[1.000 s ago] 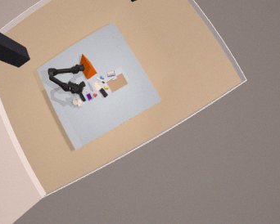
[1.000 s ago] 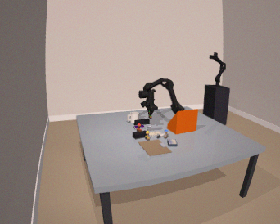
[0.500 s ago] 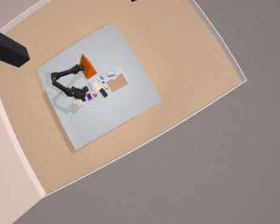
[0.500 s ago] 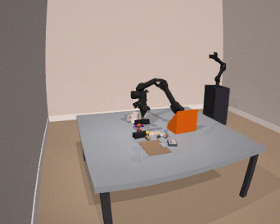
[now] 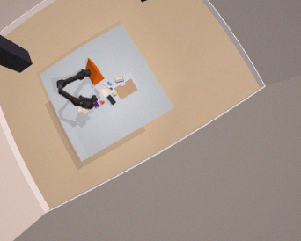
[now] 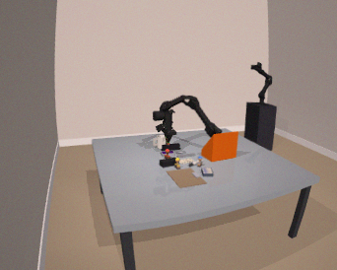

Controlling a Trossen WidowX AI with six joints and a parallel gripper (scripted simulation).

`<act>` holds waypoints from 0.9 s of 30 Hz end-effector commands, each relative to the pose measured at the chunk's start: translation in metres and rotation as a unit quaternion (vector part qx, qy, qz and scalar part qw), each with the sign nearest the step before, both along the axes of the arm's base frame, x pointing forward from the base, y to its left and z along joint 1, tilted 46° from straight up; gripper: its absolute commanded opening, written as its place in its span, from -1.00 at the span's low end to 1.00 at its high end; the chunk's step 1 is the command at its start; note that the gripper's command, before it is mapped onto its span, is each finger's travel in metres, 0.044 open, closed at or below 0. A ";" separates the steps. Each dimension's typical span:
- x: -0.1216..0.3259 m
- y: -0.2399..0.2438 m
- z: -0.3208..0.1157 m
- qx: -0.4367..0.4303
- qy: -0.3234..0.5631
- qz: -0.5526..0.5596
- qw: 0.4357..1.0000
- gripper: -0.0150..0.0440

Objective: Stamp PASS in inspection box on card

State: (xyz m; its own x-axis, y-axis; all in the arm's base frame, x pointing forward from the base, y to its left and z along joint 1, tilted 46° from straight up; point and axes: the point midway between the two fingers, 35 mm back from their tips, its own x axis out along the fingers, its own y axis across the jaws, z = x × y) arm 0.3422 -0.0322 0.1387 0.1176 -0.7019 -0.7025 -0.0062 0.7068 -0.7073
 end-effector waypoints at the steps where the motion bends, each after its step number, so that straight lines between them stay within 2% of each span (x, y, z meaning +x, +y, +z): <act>1: 0.001 -0.002 -0.001 -0.002 0.000 0.001 1.000 -0.49; 27: 0.004 -0.014 -0.014 -0.003 0.000 0.000 1.000 -0.49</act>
State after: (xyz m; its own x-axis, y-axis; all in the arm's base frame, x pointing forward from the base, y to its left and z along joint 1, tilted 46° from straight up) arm 0.3466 -0.0439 0.1275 0.1221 -0.7021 -0.7016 -0.0015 0.7067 -0.7075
